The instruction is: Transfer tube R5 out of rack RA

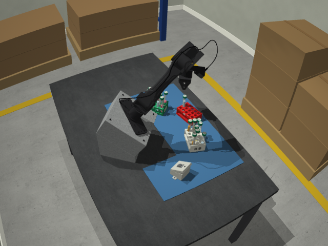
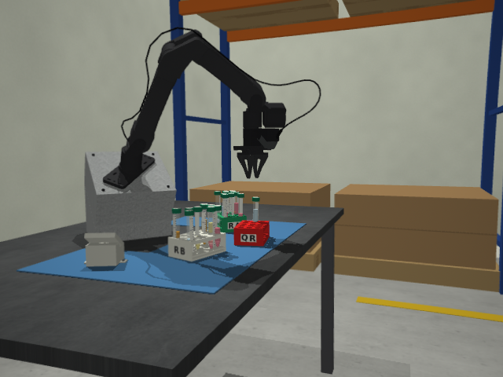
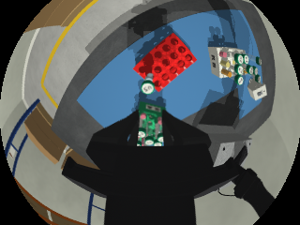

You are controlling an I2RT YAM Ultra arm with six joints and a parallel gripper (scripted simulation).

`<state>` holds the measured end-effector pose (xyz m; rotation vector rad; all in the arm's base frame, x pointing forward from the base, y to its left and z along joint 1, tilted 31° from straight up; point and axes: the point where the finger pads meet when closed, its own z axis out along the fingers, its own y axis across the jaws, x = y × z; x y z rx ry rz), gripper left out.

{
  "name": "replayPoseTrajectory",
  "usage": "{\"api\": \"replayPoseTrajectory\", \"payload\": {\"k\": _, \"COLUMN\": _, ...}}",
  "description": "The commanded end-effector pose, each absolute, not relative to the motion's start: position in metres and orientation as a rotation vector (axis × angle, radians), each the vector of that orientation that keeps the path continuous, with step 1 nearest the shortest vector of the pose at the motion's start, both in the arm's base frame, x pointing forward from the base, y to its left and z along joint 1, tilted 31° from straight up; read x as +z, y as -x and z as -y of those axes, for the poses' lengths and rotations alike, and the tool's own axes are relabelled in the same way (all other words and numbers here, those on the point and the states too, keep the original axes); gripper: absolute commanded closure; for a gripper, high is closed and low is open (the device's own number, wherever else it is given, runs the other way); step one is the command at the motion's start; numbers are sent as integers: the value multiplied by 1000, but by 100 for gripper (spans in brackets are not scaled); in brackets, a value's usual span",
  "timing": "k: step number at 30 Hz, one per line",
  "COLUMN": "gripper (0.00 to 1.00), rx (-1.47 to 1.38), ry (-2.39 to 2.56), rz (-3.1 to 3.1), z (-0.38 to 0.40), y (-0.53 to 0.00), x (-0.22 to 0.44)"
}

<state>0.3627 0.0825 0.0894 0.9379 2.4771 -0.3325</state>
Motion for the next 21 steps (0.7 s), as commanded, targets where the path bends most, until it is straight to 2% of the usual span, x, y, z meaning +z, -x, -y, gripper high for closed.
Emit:
{"api": "replayPoseTrajectory", "payload": {"k": 1, "gripper": 70, "rx": -319, "ry": -923, "rz": -2454, "z": -88, "y": -359, "x": 104}}
{"api": "replayPoseTrajectory", "payload": {"k": 21, "gripper": 70, "rx": -303, "ry": -923, "rz": -2445, "z": -93, "y": -367, "x": 109}}
